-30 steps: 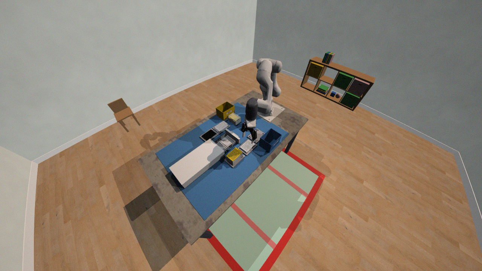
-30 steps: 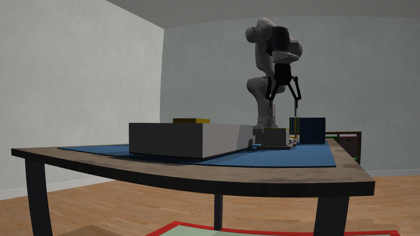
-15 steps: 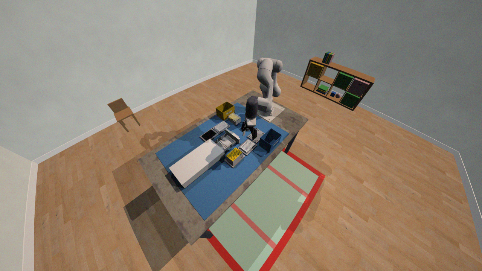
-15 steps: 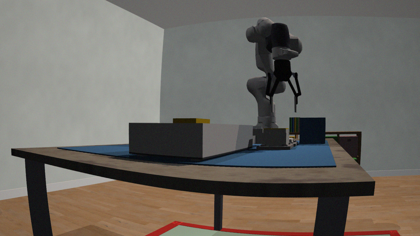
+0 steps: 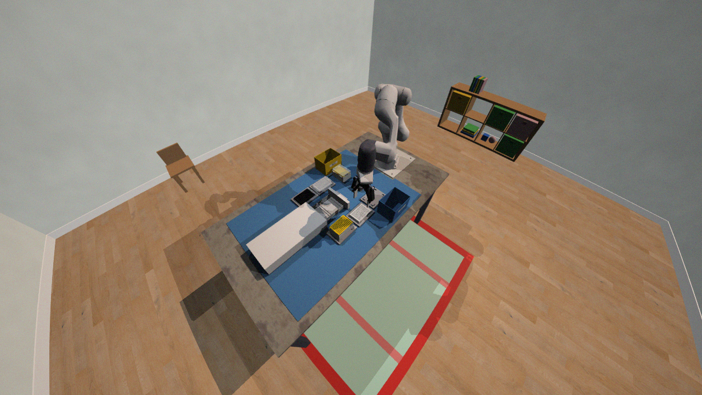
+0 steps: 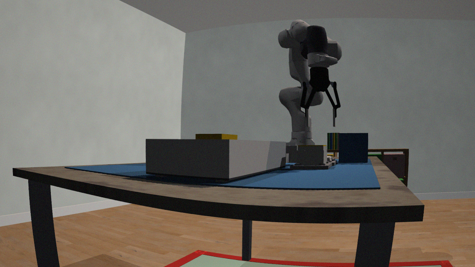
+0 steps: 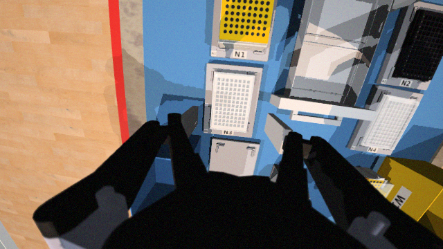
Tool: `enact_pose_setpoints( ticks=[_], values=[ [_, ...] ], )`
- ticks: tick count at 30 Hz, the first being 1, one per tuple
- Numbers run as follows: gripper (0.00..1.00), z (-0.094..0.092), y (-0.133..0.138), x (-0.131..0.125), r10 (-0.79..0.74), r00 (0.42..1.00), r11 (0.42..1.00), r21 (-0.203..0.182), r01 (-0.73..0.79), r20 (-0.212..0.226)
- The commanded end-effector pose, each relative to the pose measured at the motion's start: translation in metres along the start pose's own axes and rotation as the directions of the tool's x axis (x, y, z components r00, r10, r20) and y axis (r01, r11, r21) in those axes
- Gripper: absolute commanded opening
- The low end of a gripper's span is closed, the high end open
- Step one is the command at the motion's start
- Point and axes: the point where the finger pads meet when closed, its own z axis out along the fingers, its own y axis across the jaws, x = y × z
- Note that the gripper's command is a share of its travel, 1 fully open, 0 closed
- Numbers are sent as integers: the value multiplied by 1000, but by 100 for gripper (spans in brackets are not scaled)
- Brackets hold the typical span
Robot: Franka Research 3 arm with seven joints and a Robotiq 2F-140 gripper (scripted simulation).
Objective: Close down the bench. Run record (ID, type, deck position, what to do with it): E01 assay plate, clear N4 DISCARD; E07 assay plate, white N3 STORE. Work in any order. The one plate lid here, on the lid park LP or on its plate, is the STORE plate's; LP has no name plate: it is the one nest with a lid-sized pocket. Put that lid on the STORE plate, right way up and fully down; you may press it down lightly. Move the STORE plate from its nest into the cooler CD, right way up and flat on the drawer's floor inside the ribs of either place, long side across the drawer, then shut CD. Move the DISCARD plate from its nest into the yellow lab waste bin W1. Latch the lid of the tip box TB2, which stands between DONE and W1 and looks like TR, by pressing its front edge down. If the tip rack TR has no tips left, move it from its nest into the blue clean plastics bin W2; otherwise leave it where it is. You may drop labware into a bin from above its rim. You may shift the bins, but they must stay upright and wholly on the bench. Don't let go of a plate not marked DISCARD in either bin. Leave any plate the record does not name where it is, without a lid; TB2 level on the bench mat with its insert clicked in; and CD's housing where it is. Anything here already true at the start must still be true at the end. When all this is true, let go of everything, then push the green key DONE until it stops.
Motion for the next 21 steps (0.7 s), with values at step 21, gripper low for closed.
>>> enact_pose_setpoints(
  ticks=[21],
  values=[
    [66, 24, 1, 0, -2, 1000, 1000, 1, 2, 1]
  ],
)
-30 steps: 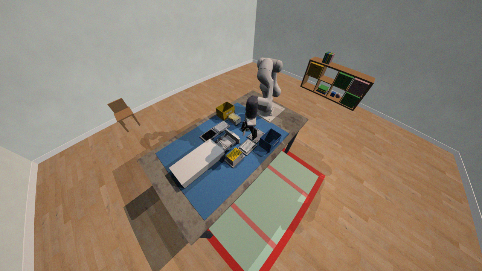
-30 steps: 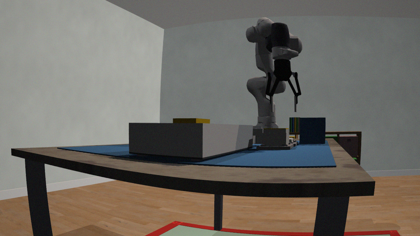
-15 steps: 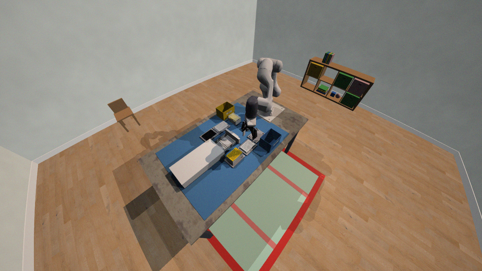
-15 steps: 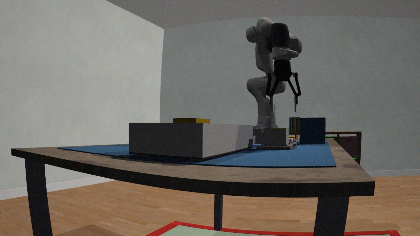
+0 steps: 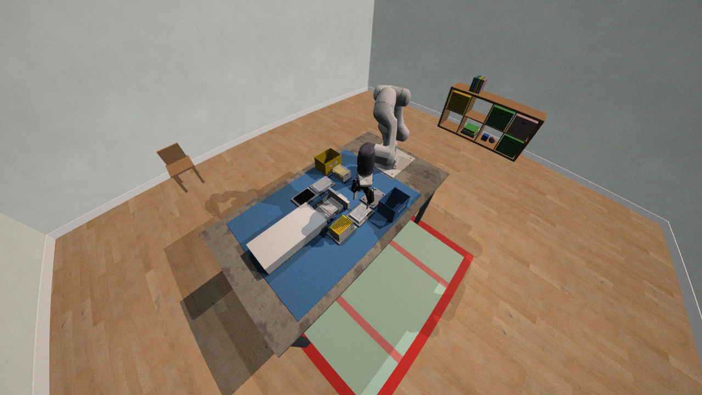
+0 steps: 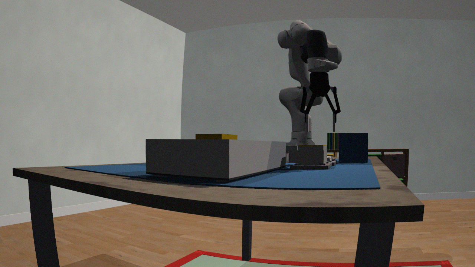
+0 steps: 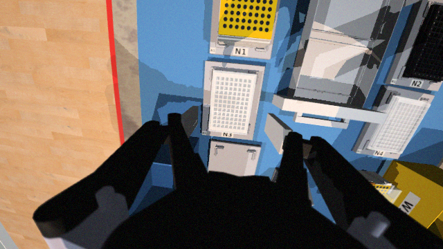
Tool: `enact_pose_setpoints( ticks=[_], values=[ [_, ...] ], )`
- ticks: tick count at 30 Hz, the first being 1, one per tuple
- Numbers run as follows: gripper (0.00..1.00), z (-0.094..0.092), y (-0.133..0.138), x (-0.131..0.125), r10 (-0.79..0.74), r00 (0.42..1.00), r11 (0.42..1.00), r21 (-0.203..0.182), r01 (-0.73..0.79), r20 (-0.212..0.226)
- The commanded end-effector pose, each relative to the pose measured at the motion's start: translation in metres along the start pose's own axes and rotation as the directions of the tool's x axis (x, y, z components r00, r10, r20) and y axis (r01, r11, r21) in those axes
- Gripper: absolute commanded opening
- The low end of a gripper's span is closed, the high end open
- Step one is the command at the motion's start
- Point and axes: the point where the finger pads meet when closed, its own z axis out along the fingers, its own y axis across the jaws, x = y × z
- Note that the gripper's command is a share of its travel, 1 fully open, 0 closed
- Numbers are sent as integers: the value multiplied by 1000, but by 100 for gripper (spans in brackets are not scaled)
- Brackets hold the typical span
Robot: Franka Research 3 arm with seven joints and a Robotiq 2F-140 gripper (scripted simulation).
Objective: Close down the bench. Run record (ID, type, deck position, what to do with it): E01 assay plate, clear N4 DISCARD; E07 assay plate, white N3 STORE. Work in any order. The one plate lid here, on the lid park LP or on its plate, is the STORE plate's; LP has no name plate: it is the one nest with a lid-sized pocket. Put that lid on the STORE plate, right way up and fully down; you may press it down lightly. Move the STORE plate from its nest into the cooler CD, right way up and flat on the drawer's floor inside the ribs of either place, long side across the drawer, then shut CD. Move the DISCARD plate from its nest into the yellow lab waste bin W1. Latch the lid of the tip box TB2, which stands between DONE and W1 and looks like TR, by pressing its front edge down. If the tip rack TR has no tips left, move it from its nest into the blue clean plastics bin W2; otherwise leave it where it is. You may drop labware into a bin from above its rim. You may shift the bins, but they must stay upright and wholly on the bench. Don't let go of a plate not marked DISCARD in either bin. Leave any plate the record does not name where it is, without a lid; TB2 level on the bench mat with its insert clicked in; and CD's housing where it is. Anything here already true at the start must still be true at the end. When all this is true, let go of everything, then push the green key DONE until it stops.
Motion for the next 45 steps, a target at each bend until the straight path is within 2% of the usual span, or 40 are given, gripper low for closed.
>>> enact_pose_setpoints(
  ticks=[1, 45],
  values=[
    [66, 6, 0, 2, 3, 1000, 1000, 0, -3, -6],
    [66, 56, 0, 2, 3, 1000, 1000, 0, -3, -6]
  ],
)
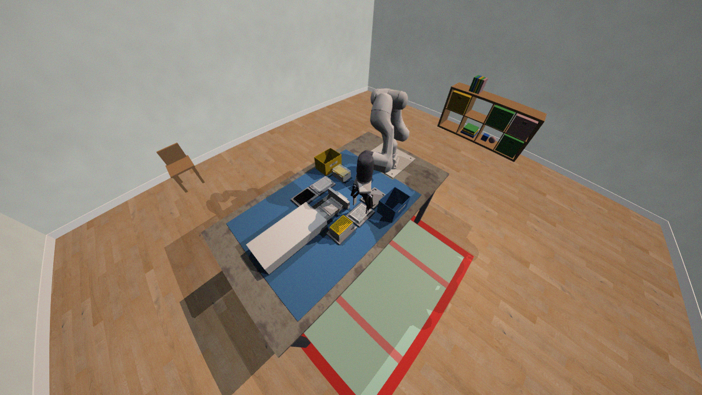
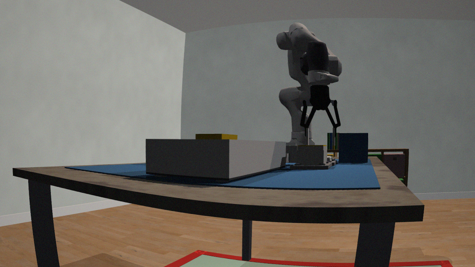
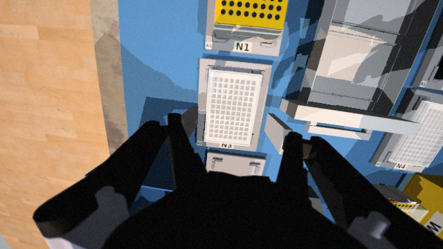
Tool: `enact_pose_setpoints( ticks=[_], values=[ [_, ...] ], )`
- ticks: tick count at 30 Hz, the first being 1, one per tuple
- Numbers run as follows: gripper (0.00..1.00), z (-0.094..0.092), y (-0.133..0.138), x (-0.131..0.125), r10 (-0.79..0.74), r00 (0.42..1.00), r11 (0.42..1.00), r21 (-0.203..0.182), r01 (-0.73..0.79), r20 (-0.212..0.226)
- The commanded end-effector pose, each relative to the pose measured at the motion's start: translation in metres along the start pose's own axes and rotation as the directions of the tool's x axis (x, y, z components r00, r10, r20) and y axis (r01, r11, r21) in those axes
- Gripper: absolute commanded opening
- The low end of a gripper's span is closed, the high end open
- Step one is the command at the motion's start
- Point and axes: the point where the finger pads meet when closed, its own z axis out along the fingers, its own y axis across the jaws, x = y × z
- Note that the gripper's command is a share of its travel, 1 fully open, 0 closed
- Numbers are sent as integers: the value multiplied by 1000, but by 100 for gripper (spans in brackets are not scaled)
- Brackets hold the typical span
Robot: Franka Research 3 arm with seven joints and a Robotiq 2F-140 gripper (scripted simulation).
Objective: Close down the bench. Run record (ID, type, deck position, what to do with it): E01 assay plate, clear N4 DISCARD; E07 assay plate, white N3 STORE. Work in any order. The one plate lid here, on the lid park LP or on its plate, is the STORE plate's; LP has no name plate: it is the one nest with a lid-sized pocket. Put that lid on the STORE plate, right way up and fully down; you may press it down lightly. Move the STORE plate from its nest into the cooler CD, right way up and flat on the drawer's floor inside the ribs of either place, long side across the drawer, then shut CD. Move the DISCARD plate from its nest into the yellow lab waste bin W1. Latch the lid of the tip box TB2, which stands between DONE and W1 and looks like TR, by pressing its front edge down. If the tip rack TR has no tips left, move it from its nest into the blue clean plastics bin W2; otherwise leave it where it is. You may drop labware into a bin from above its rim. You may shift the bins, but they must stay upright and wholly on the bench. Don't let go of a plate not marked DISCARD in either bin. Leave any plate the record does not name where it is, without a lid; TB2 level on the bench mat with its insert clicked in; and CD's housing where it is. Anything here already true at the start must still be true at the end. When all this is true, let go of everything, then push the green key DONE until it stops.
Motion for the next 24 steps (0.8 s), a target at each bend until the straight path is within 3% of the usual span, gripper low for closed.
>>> enact_pose_setpoints(
  ticks=[1, 24],
  values=[
    [66, 6, -1, 1, 5, 1000, 1000, 0, -5, -5],
    [66, 34, -1, 1, 5, 1000, 1000, 0, -5, -5]
  ],
)
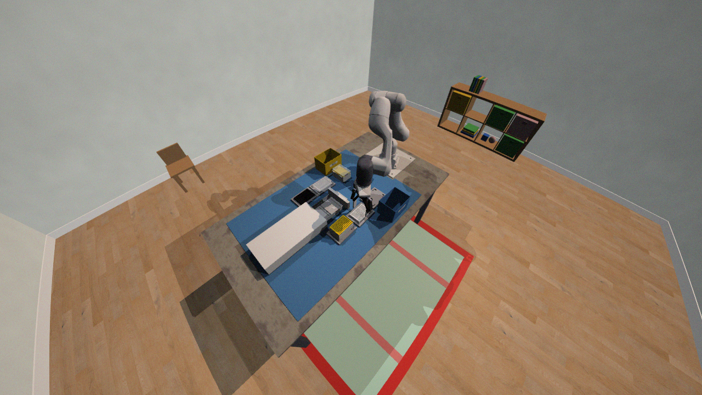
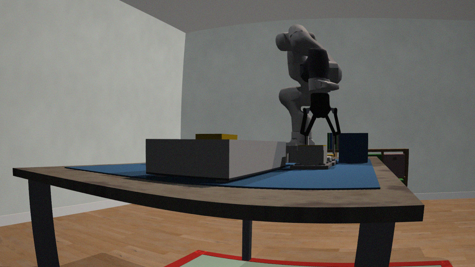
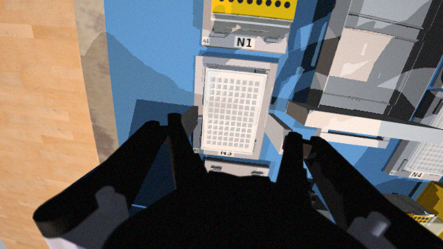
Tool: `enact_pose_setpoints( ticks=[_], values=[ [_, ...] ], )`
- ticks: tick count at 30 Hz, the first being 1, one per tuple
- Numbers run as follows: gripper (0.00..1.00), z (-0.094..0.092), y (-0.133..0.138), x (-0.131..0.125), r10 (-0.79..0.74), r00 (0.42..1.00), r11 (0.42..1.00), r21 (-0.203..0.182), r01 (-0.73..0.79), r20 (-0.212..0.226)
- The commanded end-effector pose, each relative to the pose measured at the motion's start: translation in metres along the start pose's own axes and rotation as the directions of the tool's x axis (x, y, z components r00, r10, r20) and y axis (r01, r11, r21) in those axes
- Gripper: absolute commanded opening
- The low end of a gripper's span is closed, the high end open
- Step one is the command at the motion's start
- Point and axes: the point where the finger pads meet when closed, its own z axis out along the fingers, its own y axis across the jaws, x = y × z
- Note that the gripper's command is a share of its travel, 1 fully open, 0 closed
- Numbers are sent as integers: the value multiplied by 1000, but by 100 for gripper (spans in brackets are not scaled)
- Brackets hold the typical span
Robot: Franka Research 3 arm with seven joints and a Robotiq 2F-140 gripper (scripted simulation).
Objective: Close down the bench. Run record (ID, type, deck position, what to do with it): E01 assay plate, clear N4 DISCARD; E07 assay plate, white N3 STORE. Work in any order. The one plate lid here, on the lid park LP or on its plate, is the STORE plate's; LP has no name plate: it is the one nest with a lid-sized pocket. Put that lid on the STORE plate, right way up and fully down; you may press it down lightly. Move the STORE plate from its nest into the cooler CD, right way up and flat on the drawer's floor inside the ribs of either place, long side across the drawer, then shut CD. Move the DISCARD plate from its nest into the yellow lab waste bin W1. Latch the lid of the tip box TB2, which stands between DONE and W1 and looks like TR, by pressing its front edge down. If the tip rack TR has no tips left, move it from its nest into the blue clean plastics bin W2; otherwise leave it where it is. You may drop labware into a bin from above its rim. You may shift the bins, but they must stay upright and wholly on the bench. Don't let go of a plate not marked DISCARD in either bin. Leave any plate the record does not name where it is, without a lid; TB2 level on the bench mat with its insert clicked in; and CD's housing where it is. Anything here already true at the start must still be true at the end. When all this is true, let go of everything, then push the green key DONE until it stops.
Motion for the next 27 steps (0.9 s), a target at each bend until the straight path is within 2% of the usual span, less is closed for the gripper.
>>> enact_pose_setpoints(
  ticks=[1, 10, 27],
  values=[
    [66, 4, -1, 1, 5, 1000, 1000, 1, -5, -6],
    [66, 6, -1, 1, 5, 1000, 1000, 1, -5, -6],
    [66, 26, -1, 1, 5, 1000, 1000, 1, -5, -6]
  ],
)
